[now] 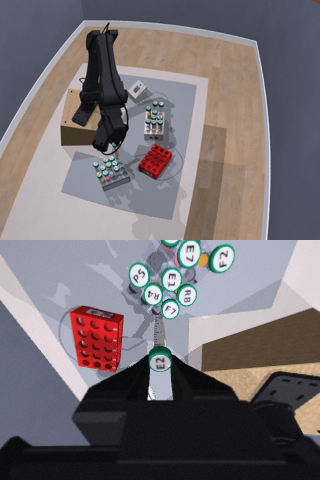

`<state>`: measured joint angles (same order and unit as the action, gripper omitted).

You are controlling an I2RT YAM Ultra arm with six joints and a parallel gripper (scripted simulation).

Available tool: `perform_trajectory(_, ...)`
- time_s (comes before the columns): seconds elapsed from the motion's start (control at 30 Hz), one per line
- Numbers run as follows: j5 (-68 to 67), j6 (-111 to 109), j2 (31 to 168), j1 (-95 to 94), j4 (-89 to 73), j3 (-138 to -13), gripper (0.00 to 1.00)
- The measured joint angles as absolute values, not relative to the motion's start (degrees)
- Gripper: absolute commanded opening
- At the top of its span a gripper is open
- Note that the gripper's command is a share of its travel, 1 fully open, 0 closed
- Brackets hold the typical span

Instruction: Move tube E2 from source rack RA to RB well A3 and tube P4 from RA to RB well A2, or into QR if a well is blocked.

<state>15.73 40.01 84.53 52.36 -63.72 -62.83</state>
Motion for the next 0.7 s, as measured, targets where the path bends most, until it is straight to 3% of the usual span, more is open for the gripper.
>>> perform_trajectory(0.7, 15.8, 39.5, 77.7, 52.9, -64.3, -56.4, 0.0)
